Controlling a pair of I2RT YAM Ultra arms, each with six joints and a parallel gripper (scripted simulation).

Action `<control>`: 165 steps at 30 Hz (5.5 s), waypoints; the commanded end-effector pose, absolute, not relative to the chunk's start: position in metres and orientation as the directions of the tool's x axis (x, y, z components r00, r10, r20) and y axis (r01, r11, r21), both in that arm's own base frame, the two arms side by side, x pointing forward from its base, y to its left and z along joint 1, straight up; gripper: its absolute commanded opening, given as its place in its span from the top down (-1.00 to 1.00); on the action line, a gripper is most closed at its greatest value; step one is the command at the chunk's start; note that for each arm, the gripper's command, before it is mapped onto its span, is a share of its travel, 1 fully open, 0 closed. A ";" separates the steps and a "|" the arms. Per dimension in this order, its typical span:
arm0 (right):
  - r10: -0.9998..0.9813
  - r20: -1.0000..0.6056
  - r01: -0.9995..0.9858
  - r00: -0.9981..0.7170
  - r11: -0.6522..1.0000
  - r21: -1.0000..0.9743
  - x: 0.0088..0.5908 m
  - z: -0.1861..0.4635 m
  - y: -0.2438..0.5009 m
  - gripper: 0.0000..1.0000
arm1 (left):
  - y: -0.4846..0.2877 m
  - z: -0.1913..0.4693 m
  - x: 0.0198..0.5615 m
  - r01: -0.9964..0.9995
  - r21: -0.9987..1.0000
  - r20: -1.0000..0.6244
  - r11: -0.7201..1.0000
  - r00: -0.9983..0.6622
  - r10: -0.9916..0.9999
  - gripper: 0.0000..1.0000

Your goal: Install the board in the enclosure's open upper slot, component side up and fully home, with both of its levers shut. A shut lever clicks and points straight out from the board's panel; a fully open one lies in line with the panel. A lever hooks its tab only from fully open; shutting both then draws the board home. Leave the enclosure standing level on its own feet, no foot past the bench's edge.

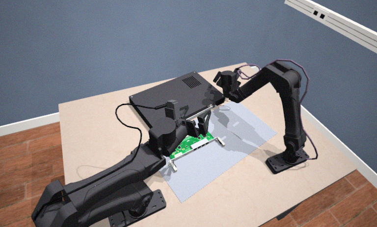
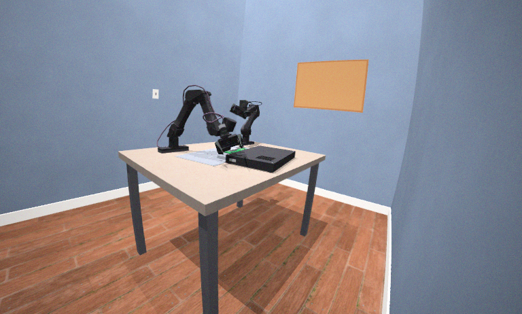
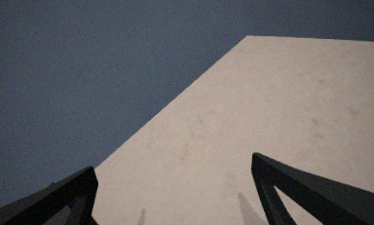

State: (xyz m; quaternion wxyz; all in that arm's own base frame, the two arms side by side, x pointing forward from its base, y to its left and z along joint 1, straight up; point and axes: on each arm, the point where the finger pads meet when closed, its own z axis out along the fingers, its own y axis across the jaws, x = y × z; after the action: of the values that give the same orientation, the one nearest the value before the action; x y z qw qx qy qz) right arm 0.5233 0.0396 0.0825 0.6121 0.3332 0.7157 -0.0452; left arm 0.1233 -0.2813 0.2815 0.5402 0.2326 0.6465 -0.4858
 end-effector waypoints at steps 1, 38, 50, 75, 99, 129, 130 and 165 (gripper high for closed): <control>0.426 -0.905 0.528 -0.016 0.772 0.354 0.525 0.088 0.040 -1.00 | -0.281 0.287 0.123 0.827 -0.379 -0.923 0.415 -0.304 -0.236 -1.00; 0.179 -0.899 0.155 -0.400 0.980 0.126 0.454 0.155 0.121 -1.00 | -0.285 0.133 0.133 0.898 0.026 -0.778 0.440 -0.259 0.573 0.05; -0.063 -0.876 -0.231 -0.479 0.971 0.057 0.349 0.208 0.161 -1.00 | -0.286 0.078 0.138 0.964 0.068 -0.549 0.255 -0.178 0.817 0.05; -0.467 -0.838 -0.852 -0.281 0.524 -0.006 0.110 0.182 0.157 -1.00 | -0.306 0.034 0.153 0.996 -0.016 -0.432 0.085 -0.084 0.898 0.05; -0.455 -0.875 -0.916 -0.165 0.401 -0.036 0.071 0.173 0.150 -1.00 | -0.305 0.034 0.151 0.997 -0.014 -0.435 0.080 -0.079 0.897 0.05; -0.455 -0.875 -0.913 -0.169 0.406 -0.035 0.073 0.174 0.149 -1.00 | -0.324 0.021 0.155 0.997 -0.010 -0.456 0.073 -0.070 0.887 0.39; -0.455 -0.875 -0.913 -0.169 0.406 -0.035 0.073 0.174 0.149 -1.00 | -0.324 0.021 0.155 0.997 -0.010 -0.456 0.073 -0.070 0.887 0.42; -0.454 -0.781 -0.804 -0.428 0.586 0.101 0.080 0.151 0.130 -1.00 | -0.356 0.061 0.167 0.989 0.001 -0.439 0.149 -0.133 0.888 0.63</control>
State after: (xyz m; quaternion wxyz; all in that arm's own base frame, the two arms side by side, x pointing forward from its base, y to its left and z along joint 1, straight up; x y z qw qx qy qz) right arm 0.0776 0.1414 0.1614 0.4047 -0.4355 0.7618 0.2573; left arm 0.1574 -0.3239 0.0484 0.1453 0.6445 0.7374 -0.1409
